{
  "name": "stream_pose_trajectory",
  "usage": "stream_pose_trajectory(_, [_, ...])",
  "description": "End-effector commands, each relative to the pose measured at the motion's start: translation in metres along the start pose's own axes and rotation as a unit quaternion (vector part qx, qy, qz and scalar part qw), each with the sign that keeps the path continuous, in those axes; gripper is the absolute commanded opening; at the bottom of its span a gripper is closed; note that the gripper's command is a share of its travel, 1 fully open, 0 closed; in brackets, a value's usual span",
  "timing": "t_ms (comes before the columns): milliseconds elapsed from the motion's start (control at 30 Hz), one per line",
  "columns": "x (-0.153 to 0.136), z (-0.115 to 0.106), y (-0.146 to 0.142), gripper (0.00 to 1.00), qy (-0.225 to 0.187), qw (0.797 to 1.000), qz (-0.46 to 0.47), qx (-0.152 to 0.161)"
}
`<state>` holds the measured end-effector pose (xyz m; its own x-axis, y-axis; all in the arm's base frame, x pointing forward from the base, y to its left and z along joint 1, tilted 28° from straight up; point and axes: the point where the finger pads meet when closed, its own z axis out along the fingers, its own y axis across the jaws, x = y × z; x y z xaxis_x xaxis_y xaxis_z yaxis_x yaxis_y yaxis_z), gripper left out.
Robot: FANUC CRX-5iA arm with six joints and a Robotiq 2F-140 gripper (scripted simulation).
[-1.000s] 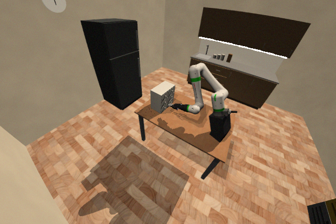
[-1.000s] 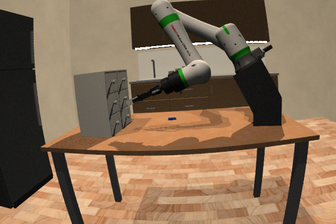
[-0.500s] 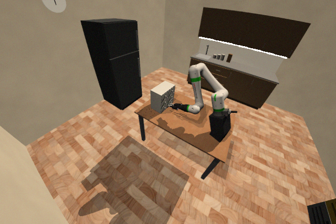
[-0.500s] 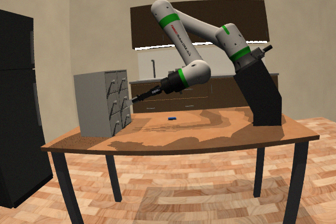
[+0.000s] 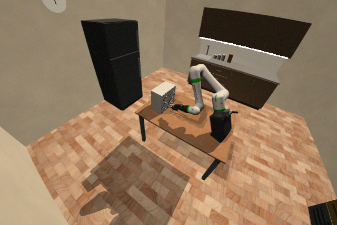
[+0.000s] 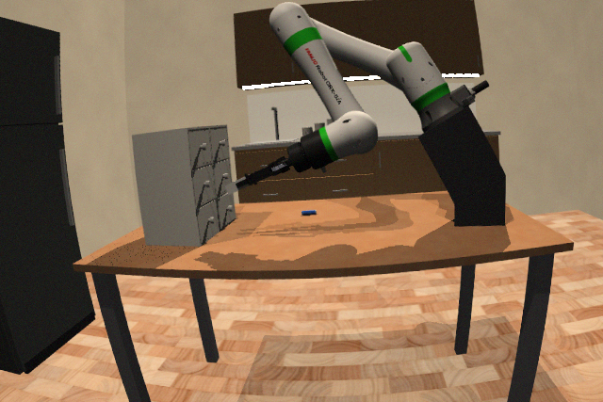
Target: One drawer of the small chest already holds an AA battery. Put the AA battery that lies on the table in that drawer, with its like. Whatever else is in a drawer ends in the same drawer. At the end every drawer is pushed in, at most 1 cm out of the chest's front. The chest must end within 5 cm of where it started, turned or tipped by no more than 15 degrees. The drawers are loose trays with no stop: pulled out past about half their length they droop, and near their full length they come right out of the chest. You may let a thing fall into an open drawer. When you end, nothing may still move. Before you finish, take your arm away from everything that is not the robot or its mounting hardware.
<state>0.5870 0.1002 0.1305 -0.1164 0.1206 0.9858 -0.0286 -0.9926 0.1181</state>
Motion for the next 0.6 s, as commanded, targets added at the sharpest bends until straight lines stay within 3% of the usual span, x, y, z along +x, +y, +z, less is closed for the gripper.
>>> stream_pose_trajectory(0, [-0.007,0.007,0.0,0.2,0.001,1.0,0.0,0.0])
stream_pose_trajectory(567, [-0.064,0.054,0.0,0.2,0.001,1.0,0.0,0.0])
